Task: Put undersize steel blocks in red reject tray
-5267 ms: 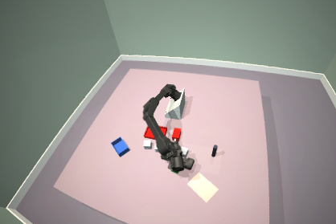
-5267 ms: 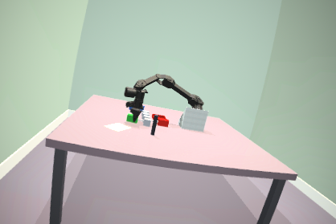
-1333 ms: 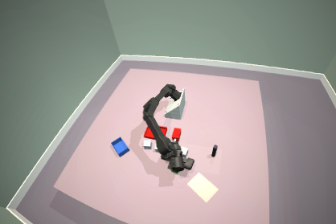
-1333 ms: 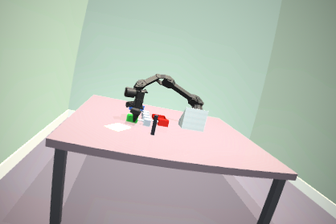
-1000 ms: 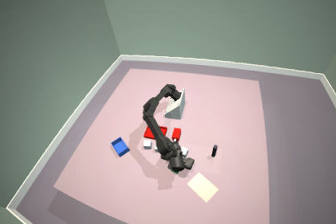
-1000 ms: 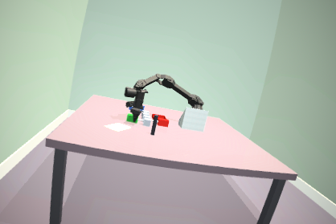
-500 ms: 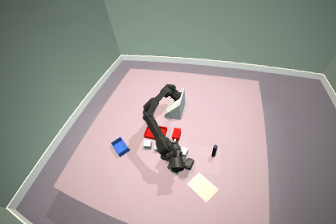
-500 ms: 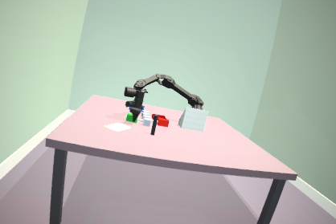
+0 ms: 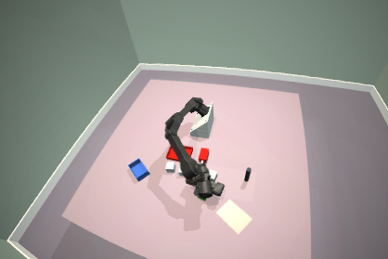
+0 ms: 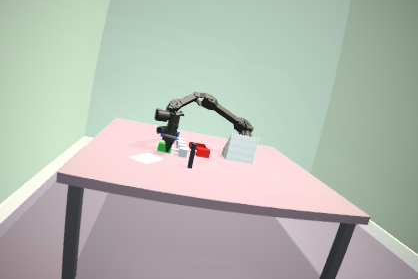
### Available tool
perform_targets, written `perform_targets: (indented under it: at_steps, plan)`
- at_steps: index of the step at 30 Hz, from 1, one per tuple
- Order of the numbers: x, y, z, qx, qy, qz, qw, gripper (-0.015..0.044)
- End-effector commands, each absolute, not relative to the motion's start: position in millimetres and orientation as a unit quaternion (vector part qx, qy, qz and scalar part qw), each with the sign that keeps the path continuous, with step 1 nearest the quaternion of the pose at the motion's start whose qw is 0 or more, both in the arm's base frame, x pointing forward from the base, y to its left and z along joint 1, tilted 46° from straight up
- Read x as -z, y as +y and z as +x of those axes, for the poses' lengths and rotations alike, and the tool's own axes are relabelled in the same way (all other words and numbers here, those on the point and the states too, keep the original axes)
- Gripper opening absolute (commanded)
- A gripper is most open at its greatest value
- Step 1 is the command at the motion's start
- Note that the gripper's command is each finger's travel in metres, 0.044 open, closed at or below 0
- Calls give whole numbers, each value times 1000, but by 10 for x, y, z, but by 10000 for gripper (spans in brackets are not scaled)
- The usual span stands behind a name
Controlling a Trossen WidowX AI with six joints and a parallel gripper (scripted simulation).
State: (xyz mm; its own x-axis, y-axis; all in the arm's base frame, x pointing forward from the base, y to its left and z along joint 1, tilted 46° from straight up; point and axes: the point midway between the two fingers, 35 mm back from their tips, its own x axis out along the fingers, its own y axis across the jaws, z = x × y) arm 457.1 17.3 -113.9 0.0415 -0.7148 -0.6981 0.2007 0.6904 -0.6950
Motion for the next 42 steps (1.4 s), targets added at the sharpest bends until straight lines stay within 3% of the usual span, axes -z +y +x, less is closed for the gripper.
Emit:
perform_targets:
  at_steps: [1,42]
  plan:
    - [1097,201,4611,331,604,-213,693,0]
    - [1110,200,4606,331,604,-213,693,0]
